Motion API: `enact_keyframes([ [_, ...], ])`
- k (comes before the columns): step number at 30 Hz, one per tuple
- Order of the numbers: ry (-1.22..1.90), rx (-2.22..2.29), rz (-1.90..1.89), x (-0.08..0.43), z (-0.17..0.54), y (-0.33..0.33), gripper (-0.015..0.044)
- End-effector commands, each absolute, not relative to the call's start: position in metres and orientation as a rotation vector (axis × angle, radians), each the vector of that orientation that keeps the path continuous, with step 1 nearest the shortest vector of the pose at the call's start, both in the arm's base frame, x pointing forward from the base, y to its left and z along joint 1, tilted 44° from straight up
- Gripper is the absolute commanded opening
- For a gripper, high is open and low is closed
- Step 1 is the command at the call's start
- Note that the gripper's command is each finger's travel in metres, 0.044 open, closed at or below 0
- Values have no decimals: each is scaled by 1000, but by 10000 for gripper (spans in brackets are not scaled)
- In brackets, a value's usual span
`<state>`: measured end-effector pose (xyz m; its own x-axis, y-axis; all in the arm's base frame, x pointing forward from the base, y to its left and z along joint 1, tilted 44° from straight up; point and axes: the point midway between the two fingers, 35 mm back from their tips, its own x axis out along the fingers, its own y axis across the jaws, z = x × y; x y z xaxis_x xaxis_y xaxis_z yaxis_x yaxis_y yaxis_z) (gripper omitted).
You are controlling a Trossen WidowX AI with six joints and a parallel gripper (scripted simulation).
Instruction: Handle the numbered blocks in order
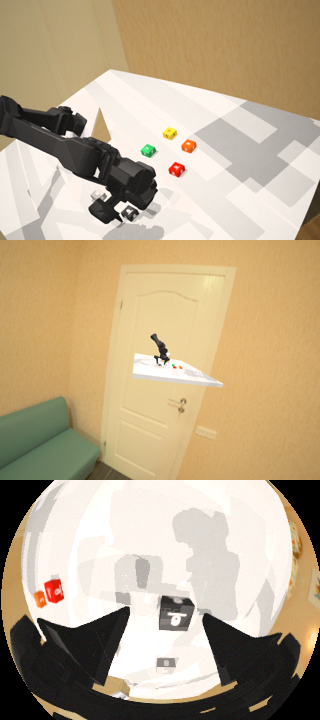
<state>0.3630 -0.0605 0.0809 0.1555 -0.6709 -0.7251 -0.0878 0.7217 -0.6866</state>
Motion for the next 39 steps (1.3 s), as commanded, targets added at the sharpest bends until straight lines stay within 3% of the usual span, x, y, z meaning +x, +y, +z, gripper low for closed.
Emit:
enact_keyframes([
  [1,1372,-694,-468,364,79,-62,348],
  [10,1372,-694,-468,364,79,-62,120],
  [39,1372,-693,-468,361,89,-52,120],
])
